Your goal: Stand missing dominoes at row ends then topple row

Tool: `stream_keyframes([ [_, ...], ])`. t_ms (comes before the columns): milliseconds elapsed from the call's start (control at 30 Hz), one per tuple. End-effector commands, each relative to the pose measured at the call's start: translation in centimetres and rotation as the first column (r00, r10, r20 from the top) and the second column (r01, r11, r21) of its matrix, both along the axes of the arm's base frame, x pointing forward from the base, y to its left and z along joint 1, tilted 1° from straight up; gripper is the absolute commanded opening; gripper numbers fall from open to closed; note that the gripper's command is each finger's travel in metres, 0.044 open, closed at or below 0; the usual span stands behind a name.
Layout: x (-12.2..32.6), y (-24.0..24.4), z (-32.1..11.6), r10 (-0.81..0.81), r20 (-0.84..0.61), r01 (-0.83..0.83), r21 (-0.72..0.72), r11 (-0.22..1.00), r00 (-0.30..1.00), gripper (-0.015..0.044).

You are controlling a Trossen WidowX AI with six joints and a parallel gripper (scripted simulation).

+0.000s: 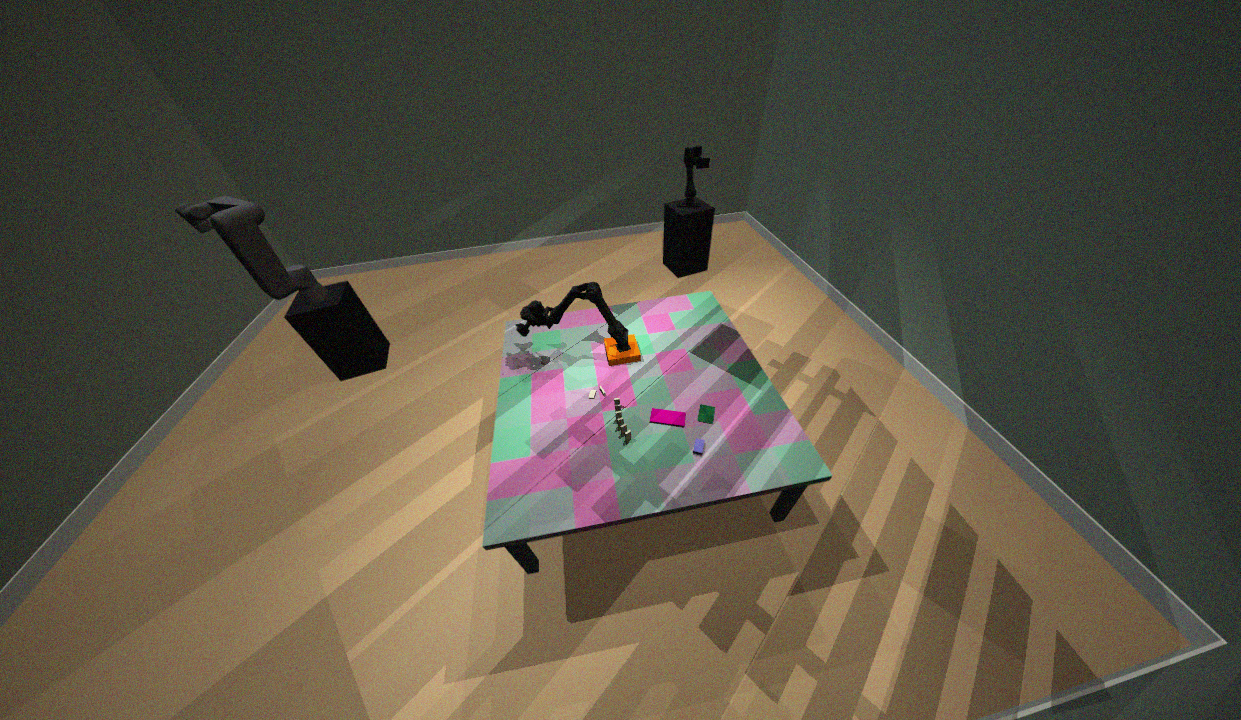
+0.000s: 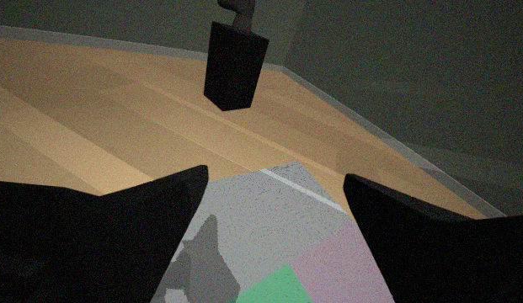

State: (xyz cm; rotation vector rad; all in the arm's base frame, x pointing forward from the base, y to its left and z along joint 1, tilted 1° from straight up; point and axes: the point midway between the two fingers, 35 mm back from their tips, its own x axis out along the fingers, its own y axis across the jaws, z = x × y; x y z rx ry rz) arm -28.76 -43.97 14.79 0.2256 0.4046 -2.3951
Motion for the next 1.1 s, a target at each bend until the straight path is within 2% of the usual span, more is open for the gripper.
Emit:
stream_keyframes([
  [0, 0.3, -0.1, -0.1, 0.009, -0.002, -0.009, 0.011, 1.0, 1.0, 0.0374],
  [133, 5.7, -2.0, -1.4, 0.202, -0.029, -0.191, 0.226, 0.955, 0.979, 0.0269],
  [267, 12.6, -3.0, -2.9, 0.447, -0.026, -0.386, 0.462, 0.799, 0.894, 0.0164],
  [467, 23.2, -1.7, -5.1, 0.785, 0.063, -0.556, 0.741, 0.377, 0.616, 0.0006],
  [533, 26.5, -0.6, -5.7, 0.865, 0.115, -0.561, 0.801, 0.21, 0.488, 0.0],
  [700, 33.9, 3.6, -6.9, 0.951, 0.279, -0.45, 0.872, -0.194, 0.13, 0.0],
  [833, 38.7, 8.2, -7.4, 0.892, 0.425, -0.256, 0.855, -0.452, -0.155, 0.0],
  [967, 42.3, 13.4, -7.5, 0.72, 0.566, 0.001, 0.787, -0.617, -0.401, 0.0],
  [1067, 44.1, 17.7, -7.3, 0.533, 0.655, 0.208, 0.714, -0.668, -0.535, 0.0],
])
